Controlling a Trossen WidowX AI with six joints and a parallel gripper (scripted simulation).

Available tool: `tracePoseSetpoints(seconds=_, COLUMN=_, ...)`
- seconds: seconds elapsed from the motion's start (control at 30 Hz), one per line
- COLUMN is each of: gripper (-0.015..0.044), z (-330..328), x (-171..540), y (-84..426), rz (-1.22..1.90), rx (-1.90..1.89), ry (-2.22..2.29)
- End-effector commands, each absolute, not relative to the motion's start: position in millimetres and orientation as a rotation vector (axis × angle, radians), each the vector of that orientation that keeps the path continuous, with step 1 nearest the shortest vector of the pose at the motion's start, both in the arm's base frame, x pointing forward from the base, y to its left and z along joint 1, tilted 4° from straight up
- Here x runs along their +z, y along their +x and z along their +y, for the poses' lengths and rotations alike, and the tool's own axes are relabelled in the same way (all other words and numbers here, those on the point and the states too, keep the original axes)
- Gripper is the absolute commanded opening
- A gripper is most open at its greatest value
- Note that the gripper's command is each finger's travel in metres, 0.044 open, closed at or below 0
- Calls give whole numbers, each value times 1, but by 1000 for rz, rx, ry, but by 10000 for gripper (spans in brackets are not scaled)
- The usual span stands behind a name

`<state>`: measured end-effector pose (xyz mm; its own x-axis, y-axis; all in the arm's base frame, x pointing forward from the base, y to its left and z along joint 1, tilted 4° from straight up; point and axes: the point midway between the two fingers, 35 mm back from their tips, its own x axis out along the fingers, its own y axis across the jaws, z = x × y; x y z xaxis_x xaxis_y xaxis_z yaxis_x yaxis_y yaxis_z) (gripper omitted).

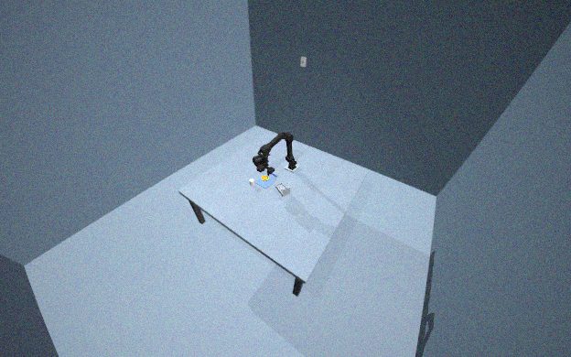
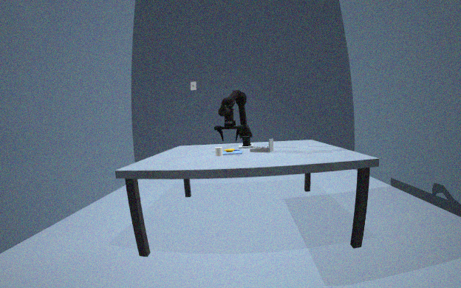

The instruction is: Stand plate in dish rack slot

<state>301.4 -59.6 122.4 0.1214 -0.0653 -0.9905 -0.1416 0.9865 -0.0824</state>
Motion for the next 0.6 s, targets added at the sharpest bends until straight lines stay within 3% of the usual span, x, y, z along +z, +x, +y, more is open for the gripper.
tracePoseSetpoints(seconds=0.0, gripper=400, z=-61, x=113, y=297, rz=1489, rx=55, ry=-135)
tracePoseSetpoints(seconds=0.57, gripper=400, z=-64, x=89, y=300, rz=1489, rx=55, ry=-135)
